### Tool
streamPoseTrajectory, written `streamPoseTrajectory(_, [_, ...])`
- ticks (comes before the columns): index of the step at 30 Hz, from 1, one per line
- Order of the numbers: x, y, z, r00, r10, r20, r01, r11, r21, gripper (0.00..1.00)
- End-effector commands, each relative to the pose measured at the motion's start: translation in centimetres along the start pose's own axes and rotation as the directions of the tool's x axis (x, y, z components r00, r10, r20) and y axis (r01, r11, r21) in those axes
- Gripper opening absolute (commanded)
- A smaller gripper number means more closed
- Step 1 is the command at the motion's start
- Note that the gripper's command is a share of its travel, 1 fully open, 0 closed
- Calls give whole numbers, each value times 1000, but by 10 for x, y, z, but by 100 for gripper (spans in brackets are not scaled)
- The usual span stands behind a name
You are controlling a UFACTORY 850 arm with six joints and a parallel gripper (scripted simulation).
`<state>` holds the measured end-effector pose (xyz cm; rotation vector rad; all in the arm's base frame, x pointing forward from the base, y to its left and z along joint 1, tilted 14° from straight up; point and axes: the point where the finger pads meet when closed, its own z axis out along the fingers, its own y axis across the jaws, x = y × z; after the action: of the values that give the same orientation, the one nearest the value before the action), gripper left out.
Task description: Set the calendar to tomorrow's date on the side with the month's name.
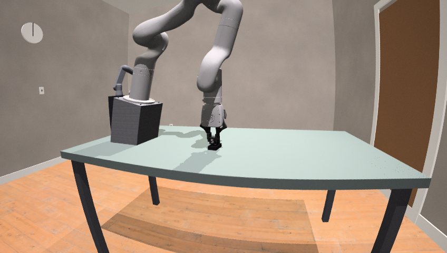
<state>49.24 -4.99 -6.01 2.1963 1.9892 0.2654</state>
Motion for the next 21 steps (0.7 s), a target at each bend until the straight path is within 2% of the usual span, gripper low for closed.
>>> streamPoseTrajectory(1, [0,1,2,1000,0,0,0,1000,-1,27])
streamPoseTrajectory(21, [0,1,6,1000,0,0,0,1000,-1,27])
